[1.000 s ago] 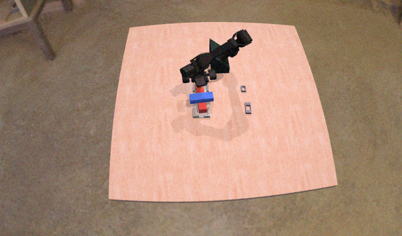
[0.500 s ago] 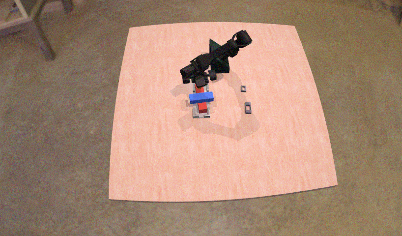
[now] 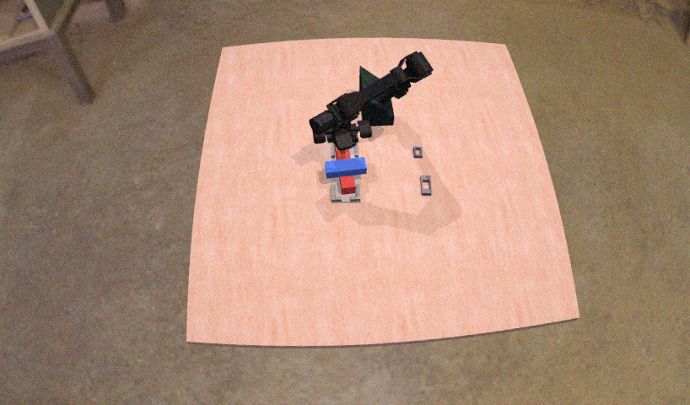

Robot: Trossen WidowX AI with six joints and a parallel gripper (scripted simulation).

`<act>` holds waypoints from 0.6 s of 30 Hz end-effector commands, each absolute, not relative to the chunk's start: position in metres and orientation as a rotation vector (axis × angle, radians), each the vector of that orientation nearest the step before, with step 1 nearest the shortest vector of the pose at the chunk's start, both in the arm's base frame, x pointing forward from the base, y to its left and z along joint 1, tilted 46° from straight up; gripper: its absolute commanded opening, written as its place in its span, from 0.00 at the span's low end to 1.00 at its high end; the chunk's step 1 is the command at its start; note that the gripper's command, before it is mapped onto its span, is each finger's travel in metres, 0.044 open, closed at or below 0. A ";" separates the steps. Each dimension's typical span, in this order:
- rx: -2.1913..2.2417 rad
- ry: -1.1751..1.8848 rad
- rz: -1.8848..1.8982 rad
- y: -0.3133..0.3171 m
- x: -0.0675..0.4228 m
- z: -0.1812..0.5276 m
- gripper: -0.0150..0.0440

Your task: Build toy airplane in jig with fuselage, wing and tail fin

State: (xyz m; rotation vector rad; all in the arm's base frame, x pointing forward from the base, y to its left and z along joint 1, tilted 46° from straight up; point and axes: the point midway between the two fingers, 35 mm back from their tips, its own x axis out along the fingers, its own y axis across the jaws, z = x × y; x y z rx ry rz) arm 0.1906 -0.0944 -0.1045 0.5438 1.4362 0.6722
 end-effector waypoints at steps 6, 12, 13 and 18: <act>0.543 1.437 0.672 -0.095 0.191 -0.105 0.69; 0.543 1.437 0.672 -0.096 0.191 -0.103 0.69; 0.543 1.437 0.671 -0.102 0.192 -0.099 0.69; 0.547 1.441 0.665 -0.154 0.191 -0.047 0.69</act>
